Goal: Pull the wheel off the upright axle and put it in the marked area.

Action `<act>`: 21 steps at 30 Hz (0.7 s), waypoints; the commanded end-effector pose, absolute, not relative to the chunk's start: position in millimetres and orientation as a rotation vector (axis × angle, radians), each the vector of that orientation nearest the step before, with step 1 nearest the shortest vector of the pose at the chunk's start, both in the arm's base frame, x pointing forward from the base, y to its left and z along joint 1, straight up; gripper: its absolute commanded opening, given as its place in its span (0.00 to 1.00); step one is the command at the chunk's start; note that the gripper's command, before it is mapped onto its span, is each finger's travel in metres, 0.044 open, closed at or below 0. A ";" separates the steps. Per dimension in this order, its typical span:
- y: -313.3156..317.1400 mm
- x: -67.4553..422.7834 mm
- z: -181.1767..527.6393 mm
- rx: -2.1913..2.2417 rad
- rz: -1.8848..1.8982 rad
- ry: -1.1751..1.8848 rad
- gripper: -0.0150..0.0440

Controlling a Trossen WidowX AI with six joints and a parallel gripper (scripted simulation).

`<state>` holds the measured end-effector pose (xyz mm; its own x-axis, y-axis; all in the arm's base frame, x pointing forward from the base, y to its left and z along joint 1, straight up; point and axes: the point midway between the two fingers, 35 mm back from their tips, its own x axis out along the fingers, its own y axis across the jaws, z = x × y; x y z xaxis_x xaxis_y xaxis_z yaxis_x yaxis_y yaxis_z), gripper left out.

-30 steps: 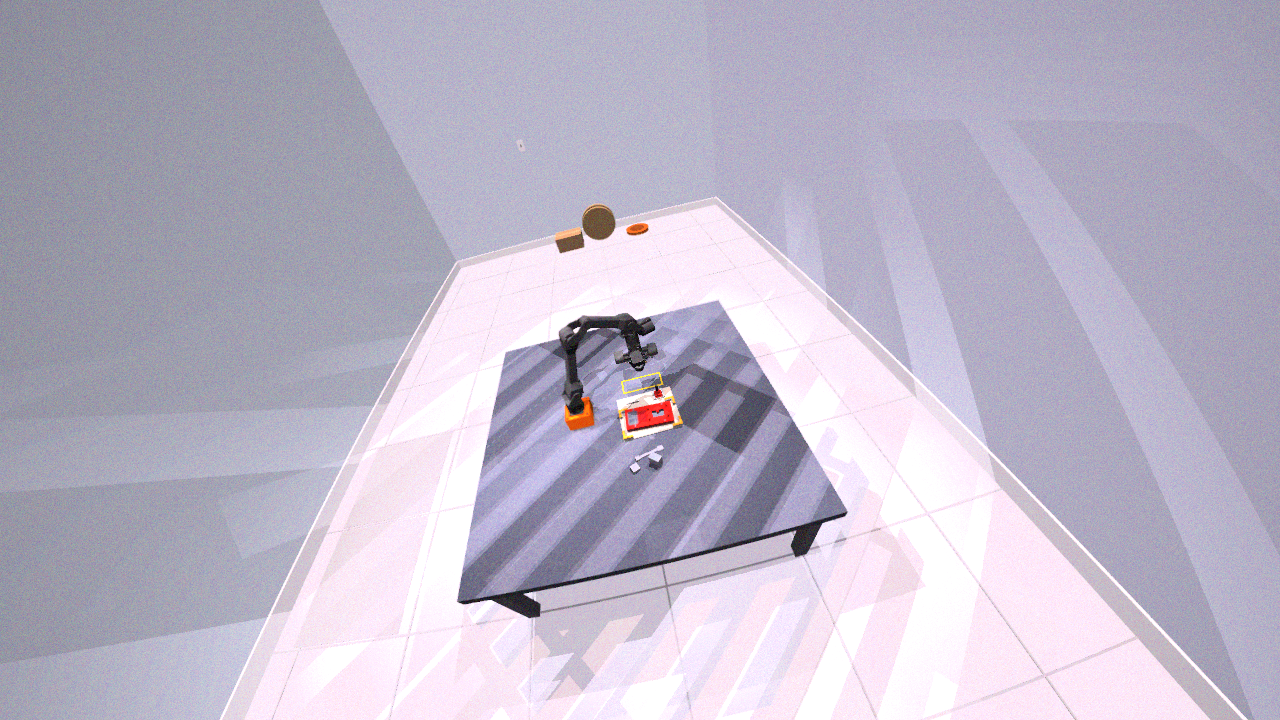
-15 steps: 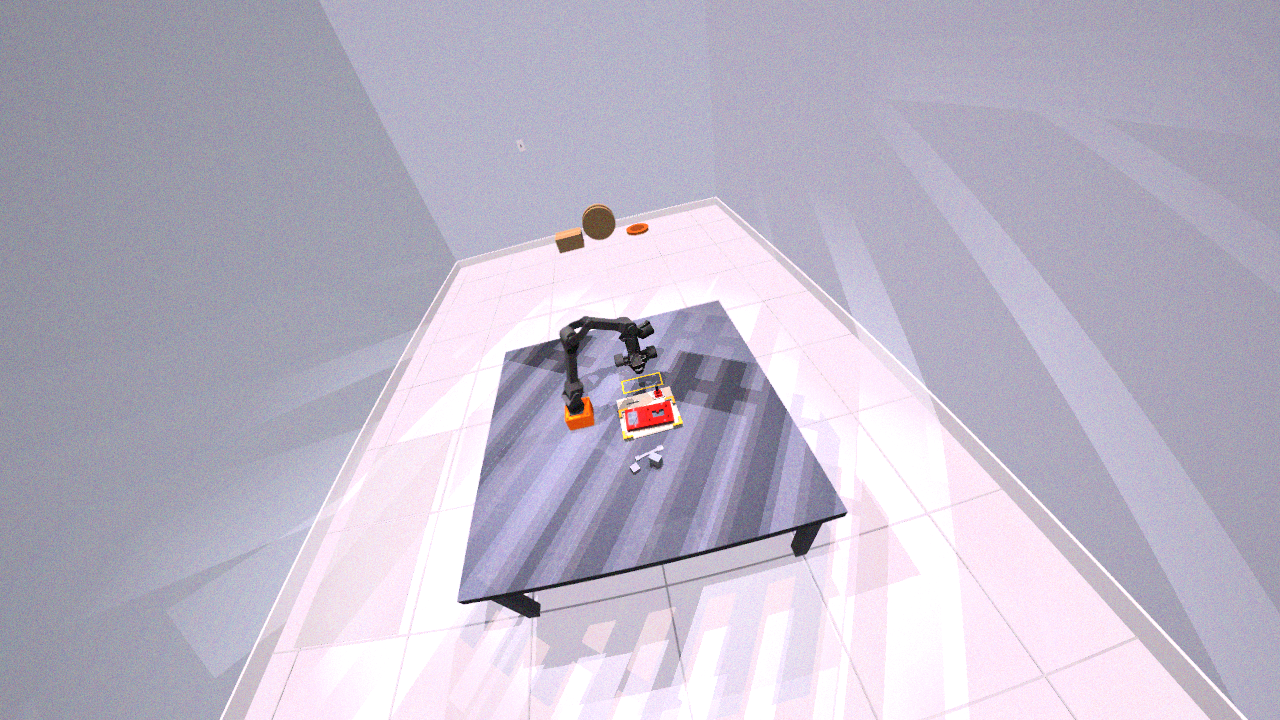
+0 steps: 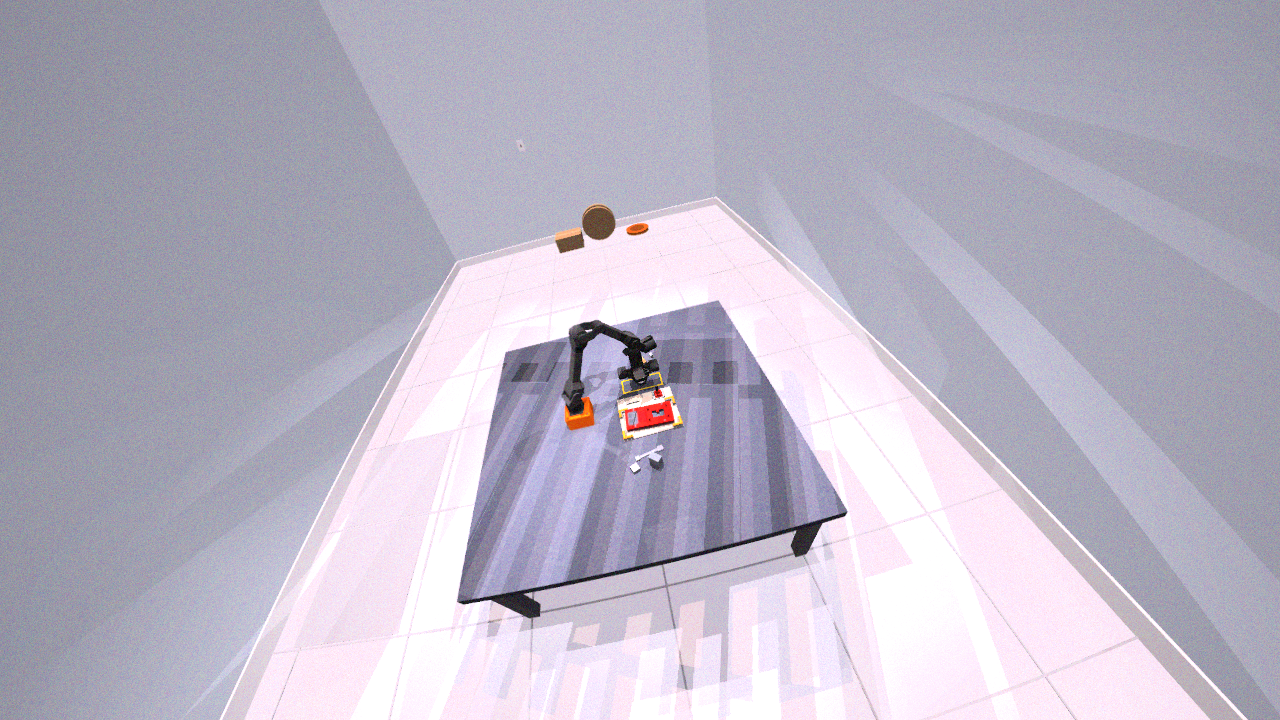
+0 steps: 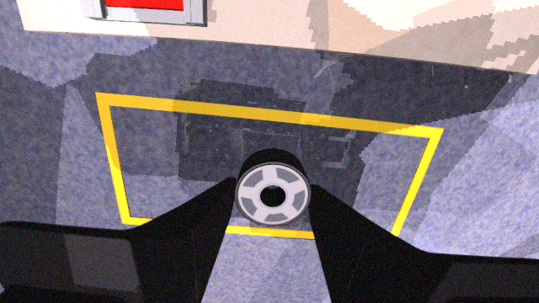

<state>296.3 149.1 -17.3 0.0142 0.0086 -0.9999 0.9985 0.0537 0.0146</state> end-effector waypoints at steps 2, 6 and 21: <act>149.1 296.3 -17.3 1.182 -1.155 1.230 0.34; 149.1 296.3 -17.3 1.182 -1.155 1.230 0.52; 148.7 295.4 43.0 1.191 -1.150 1.223 0.76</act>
<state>296.4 149.2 29.2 0.0211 0.0121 -0.9997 0.9983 0.0535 0.0217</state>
